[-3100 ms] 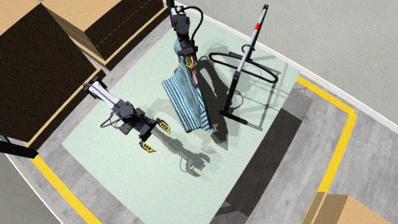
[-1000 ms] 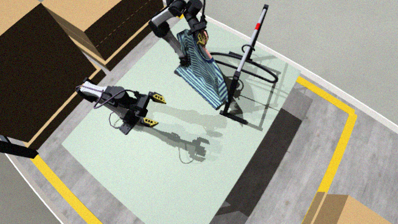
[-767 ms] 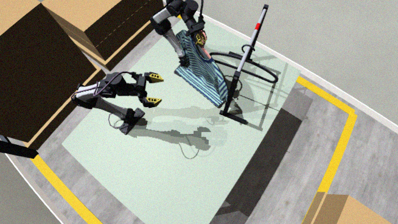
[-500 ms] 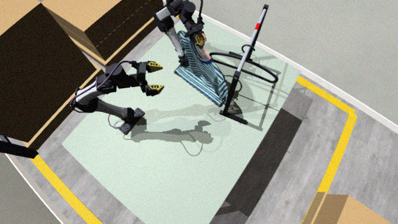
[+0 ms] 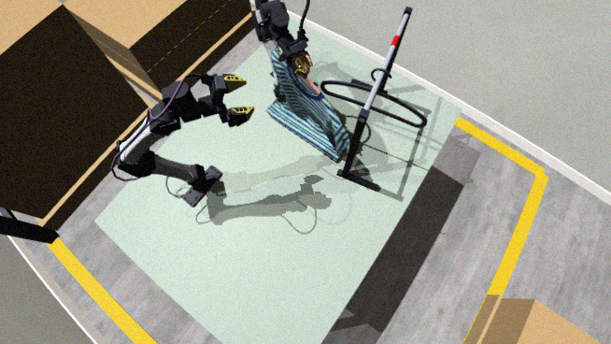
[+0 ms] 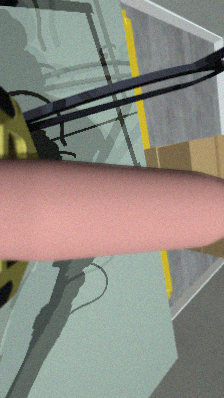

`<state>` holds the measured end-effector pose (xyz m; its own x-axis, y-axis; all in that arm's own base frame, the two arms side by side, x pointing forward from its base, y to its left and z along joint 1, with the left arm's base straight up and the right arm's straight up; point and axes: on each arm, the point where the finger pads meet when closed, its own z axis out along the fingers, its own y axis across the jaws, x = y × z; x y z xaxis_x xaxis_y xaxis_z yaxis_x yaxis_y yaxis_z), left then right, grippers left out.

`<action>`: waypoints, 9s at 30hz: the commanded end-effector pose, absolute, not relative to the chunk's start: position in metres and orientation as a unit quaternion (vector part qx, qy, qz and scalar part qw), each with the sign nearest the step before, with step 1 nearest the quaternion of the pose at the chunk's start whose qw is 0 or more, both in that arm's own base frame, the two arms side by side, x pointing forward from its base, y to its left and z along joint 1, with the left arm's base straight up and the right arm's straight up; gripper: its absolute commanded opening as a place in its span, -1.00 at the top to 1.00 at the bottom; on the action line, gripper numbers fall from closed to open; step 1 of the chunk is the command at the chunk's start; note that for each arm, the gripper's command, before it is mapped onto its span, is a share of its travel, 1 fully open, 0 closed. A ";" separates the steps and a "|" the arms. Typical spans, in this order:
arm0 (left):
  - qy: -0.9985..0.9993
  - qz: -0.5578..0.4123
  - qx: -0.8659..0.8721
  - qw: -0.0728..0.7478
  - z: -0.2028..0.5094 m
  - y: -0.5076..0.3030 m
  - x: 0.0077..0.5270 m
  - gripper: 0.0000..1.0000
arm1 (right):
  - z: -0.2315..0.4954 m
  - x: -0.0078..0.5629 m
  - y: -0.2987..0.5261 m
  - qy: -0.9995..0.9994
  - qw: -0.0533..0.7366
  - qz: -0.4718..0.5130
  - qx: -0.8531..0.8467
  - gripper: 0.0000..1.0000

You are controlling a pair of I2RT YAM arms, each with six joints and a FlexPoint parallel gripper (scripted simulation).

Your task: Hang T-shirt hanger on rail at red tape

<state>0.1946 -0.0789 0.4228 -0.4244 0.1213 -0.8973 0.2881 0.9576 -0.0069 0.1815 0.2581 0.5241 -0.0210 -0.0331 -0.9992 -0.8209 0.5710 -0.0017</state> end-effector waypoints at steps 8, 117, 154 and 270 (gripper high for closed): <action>0.820 -0.051 0.052 0.567 0.447 -0.079 0.209 1.00 | 0.533 0.180 0.257 0.637 0.618 0.323 -0.328 -1.00; 0.811 0.059 -0.095 0.575 0.470 -0.056 0.436 1.00 | 0.531 0.179 0.258 0.635 0.618 0.323 -0.332 -1.00; 0.809 0.080 -0.108 0.572 0.467 0.081 0.412 1.00 | 0.531 0.179 0.258 0.635 0.618 0.323 -0.332 -1.00; 0.816 0.055 -0.071 0.571 0.511 0.125 0.221 -0.31 | 0.531 0.179 0.258 0.635 0.618 0.323 -0.332 -1.00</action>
<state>0.2229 0.1279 0.5102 -0.3362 -0.0550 -0.9402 -0.1866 0.9824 0.0092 0.1804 0.2598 0.5245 -0.0237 -0.0368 -0.9990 -0.8225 0.5688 -0.0014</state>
